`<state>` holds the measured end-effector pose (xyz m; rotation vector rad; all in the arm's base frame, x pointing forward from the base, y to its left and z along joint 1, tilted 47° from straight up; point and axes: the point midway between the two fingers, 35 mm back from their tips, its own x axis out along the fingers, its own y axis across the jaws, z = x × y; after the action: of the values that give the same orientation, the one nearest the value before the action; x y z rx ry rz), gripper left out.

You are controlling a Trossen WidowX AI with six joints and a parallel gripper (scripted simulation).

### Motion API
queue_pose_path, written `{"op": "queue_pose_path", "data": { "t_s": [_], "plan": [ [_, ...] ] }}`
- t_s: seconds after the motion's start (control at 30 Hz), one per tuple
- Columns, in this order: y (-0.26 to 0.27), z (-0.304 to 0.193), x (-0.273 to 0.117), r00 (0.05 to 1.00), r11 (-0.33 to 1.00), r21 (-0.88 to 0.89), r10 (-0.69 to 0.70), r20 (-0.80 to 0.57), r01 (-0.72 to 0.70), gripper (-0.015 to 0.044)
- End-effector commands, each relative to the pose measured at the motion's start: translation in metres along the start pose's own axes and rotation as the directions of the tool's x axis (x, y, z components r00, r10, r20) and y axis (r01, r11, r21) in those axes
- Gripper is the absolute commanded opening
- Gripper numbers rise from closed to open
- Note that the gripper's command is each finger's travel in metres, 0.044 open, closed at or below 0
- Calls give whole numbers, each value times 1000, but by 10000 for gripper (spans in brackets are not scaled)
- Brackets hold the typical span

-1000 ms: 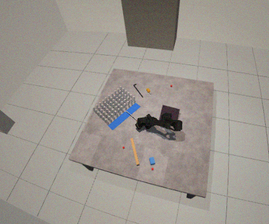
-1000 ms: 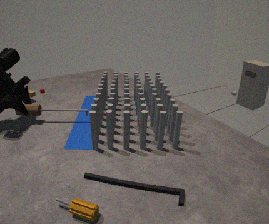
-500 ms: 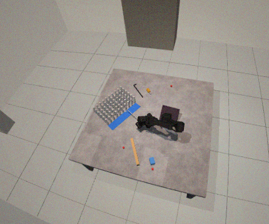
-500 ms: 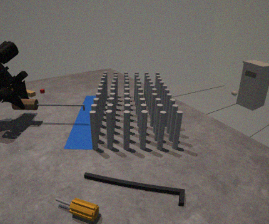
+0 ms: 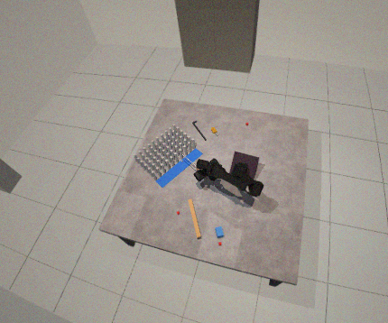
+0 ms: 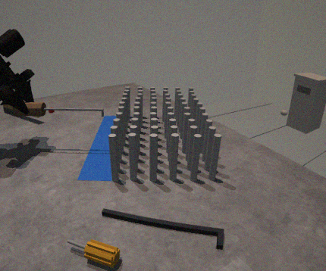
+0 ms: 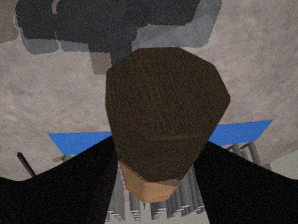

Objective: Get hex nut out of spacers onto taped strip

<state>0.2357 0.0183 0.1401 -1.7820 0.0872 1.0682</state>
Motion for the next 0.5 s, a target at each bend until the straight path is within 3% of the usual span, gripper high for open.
{"op": "queue_pose_path", "data": {
  "t_s": [0.0,0.37,0.47],
  "plan": [
    [-4,-9,-13,1000,1000,-5,-10,-5,9,0],
    [-8,-26,-46,999,999,3,-35,-14,35,0],
    [-4,-24,-37,1000,1000,23,-13,-7,14,0]
  ]
}}
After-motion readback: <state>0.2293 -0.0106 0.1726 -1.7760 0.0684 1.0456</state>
